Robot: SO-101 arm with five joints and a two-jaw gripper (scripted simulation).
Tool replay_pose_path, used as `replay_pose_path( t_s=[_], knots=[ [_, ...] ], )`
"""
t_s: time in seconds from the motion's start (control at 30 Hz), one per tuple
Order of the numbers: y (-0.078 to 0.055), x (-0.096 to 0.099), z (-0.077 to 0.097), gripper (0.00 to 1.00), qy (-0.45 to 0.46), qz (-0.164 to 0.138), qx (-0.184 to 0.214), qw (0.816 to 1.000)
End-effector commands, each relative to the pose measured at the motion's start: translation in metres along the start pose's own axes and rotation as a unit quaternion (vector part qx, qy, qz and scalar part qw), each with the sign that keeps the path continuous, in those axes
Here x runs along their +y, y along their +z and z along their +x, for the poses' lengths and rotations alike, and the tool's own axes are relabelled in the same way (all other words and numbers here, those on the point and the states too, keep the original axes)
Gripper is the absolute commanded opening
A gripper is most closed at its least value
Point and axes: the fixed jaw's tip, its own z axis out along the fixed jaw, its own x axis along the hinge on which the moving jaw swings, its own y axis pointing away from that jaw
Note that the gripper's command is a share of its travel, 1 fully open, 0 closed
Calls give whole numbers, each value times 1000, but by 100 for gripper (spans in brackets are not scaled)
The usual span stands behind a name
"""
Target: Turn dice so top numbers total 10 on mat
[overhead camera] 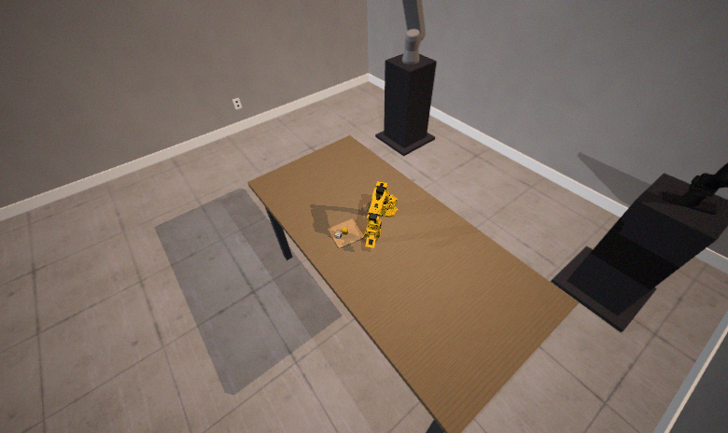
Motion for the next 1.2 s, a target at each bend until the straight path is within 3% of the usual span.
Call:
replay_pose_path(
  t_s=[0.0, 1.17],
  knots=[
    [-3, 2, -3, 31, -9, 0, -13, 1000],
    [-3, -8, -3, 14, -9, 1, -13, 1000]
  ],
)
